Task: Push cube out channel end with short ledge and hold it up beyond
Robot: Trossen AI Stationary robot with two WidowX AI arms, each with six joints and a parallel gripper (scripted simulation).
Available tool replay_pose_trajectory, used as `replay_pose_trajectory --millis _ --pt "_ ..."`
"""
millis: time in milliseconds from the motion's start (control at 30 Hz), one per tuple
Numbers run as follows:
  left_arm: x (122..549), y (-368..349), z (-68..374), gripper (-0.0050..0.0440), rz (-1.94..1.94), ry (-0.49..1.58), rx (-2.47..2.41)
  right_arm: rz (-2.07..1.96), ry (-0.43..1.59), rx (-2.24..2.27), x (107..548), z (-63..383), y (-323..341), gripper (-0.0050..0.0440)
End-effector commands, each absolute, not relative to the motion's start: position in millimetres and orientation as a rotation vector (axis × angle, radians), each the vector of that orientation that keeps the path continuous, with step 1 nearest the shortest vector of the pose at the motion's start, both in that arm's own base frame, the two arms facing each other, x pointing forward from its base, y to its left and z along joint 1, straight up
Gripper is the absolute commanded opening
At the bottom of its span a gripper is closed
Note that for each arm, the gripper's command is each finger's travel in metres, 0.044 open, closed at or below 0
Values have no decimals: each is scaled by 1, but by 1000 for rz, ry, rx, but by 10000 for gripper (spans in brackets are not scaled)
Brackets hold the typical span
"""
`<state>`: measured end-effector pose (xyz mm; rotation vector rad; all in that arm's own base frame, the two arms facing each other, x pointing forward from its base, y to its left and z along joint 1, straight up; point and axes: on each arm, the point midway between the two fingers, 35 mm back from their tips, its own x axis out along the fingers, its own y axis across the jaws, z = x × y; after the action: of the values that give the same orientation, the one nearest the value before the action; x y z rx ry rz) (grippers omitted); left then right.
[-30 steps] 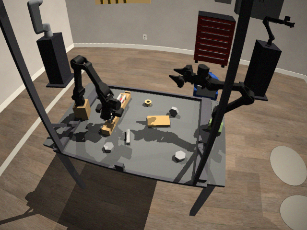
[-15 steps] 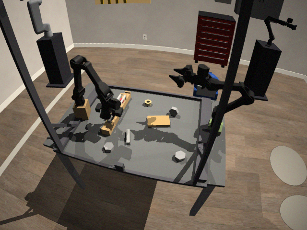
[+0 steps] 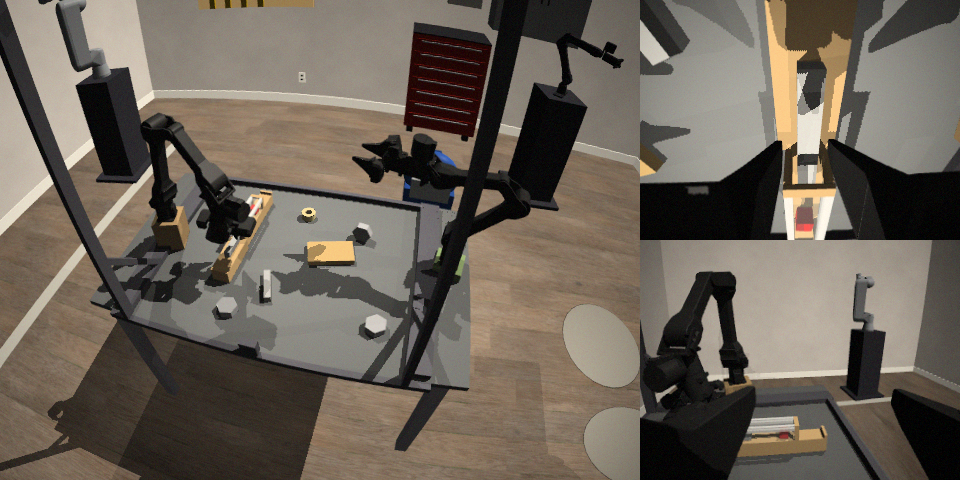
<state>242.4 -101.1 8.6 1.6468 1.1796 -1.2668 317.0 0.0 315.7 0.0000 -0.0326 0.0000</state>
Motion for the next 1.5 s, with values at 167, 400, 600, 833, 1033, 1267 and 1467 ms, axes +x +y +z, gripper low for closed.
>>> replay_pose_trajectory --millis 167,400,600,833,1033,1267,1467 --pt "243 -111 46 157 -1243 1156 1641 0 -50 0 316 323 0 400" --pt "240 -107 35 157 -1248 1163 1642 0 -50 0 316 323 0 400" --pt "240 -107 34 157 -1248 1163 1642 0 -50 0 316 323 0 400" --pt "240 -107 34 150 -1248 1163 1642 0 -50 0 316 323 0 400" --pt "240 -107 34 150 -1248 1163 1642 0 -50 0 316 323 0 400" --pt "248 -113 36 150 -1238 1154 1629 0 -50 0 316 323 0 400" --pt "279 -143 31 150 -1218 1161 1519 0 -50 0 316 323 0 400"
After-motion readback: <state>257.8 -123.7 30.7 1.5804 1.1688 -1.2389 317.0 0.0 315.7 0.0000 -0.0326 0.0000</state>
